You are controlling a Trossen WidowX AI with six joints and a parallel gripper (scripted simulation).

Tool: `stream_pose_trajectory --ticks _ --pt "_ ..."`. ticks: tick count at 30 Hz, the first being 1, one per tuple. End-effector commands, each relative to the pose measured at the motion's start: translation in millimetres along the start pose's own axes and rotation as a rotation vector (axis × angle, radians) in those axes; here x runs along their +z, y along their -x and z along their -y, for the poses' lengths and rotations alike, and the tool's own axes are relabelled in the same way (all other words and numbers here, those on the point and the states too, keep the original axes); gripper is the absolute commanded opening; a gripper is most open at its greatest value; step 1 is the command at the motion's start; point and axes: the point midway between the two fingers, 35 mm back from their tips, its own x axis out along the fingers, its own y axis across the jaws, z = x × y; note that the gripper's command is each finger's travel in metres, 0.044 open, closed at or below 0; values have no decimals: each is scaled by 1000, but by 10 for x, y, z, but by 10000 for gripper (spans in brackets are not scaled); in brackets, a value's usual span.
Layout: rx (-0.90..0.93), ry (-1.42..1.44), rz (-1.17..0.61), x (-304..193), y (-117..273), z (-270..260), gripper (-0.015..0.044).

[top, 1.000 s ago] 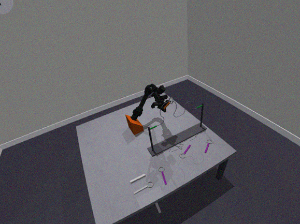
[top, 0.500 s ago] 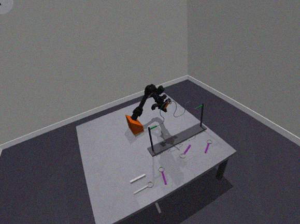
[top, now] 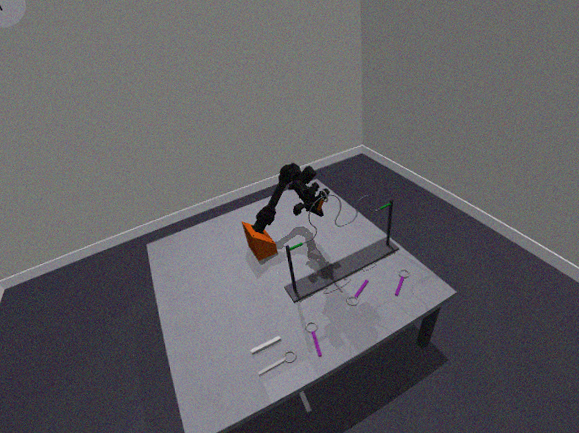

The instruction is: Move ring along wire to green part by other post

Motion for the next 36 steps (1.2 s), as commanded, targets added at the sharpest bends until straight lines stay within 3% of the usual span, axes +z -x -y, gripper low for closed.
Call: stream_pose_trajectory --ticks 1,36 --pt "23 -44 2 -22 3 -9 -150" --pt "231 -425 53 5 1 -140 -150"
